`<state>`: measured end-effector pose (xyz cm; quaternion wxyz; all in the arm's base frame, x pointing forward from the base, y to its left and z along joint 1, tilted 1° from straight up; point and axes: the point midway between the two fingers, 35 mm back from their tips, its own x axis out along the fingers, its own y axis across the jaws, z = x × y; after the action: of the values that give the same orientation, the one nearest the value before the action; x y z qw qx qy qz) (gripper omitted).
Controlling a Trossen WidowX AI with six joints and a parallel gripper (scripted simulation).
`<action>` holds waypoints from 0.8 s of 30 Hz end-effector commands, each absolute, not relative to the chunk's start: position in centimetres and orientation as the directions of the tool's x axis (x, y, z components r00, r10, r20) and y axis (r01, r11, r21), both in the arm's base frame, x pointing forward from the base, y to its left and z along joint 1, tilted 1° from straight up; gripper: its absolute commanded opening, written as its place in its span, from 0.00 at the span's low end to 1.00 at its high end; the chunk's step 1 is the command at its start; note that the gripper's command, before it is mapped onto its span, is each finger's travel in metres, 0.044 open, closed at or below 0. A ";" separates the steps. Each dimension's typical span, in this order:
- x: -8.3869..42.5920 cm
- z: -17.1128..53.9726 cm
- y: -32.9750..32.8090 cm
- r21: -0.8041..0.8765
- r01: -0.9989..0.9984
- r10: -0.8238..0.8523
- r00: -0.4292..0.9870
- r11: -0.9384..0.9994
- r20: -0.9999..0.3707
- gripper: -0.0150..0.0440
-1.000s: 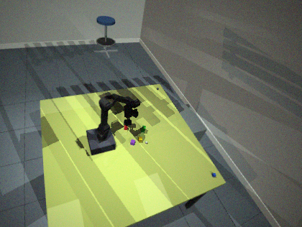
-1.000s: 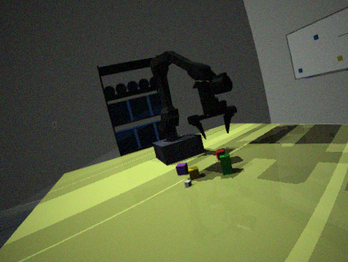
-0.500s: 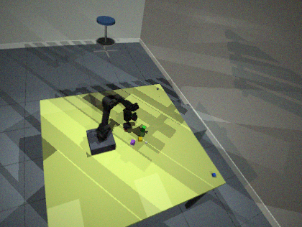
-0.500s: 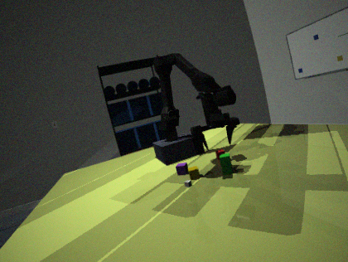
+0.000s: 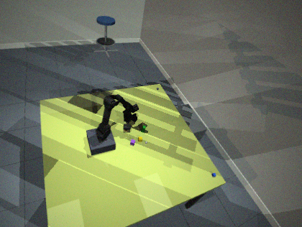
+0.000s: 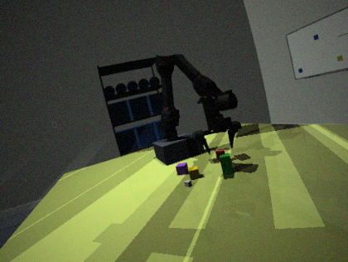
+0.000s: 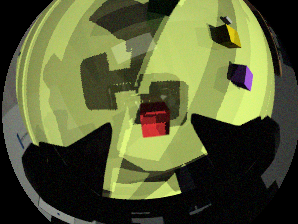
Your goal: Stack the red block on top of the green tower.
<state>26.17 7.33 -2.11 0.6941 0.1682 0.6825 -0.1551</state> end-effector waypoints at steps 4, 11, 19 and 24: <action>25.8 -3.5 7.2 0.010 0.447 0.007 0.008 0.894 -1.000 1.00; 25.8 -4.2 7.2 0.010 0.447 0.007 0.008 0.894 -1.000 1.00; 25.8 -4.2 7.2 0.010 0.447 0.007 0.008 0.894 -1.000 1.00; 25.8 -4.2 7.2 0.010 0.447 0.007 0.008 0.894 -1.000 1.00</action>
<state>25.80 7.25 -4.16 0.6904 0.1661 0.6864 -0.1572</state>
